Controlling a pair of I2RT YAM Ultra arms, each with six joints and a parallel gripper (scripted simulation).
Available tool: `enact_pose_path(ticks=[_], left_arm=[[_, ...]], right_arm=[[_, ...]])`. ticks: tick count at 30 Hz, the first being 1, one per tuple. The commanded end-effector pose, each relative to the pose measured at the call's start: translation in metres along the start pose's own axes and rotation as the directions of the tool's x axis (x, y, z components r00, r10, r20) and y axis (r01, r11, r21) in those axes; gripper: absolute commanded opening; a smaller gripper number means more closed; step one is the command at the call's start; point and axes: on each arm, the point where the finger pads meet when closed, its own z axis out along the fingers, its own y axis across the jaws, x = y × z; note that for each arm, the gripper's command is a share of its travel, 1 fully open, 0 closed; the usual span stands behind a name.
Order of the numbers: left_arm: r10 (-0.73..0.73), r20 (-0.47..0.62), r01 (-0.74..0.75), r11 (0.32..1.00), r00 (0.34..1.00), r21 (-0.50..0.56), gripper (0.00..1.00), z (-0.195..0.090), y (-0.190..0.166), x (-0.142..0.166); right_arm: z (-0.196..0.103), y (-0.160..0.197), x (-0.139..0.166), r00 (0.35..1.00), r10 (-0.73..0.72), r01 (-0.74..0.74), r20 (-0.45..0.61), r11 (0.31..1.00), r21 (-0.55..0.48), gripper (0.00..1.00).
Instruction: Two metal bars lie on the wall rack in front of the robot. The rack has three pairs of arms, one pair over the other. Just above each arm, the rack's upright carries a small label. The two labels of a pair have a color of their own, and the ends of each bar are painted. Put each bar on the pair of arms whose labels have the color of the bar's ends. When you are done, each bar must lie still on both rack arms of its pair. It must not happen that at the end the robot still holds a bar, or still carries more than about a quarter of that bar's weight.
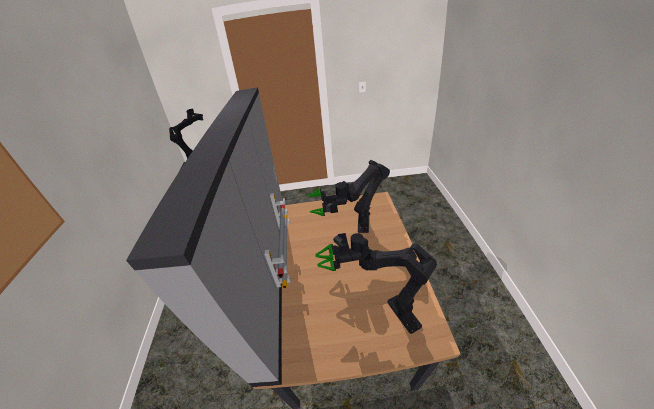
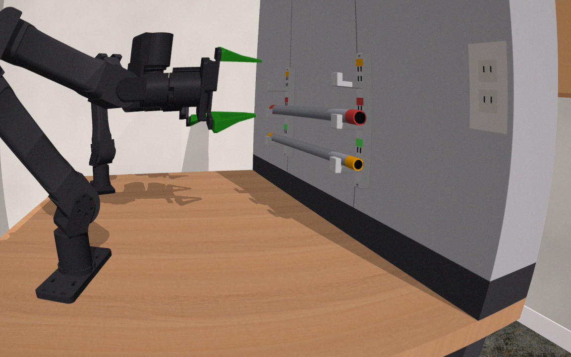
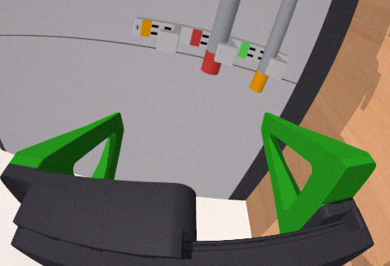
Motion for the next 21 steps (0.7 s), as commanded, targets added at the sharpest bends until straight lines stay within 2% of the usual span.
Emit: enact_pose_path(ticks=[1,21], left_arm=[[0.028,0.001,-0.028,0.999,1.0,-0.035,1.0,0.002,0.011,-0.014],[0.22,0.029,-0.22,0.975,0.975,-0.008,1.0,0.001,-0.018,-0.059]], right_arm=[[-0.001,-0.002,-0.004,0.999,-0.04,0.04,-0.006,0.999,0.033,1.0],[-0.01,0.022,-0.027,0.972,-0.233,0.233,0.013,0.972,0.013,1.0]])
